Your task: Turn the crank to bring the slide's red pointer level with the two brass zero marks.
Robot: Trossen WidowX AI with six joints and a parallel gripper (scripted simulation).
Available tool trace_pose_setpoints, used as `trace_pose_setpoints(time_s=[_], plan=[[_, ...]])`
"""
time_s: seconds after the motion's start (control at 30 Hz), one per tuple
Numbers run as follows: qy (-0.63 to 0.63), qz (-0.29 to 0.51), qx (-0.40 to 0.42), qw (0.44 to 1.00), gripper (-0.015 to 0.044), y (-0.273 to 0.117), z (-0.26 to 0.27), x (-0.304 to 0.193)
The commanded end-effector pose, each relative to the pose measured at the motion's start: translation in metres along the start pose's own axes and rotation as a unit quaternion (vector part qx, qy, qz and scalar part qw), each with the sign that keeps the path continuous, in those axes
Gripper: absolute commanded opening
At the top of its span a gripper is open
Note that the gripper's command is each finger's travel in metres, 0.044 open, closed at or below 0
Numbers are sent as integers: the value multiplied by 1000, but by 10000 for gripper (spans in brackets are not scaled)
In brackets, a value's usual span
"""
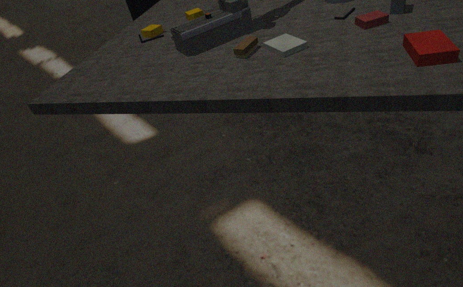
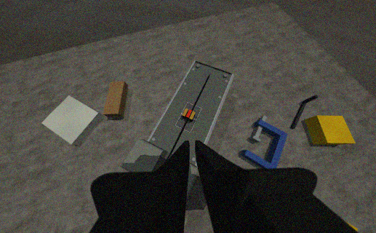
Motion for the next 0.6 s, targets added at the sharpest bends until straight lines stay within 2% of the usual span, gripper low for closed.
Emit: trace_pose_setpoints(time_s=[0.0,0.43,0.47,0.57], plan=[[0,0,0,1000,105,0,0,0],[0,0,0,1000,440,0,0,0],[0,0,0,1000,440,0,0,0],[0,0,0,1000,361,0,0,0]])
Point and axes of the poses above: the point midway between the two fingers, 35 mm back from their tips, its own y axis out along the fingers, its own z axis across the jaws, x = y × z, the point moved 9 cm from there along -y, back along the fingers, and after that the axes turned 10 degrees about -y, right-handed, at the moved point
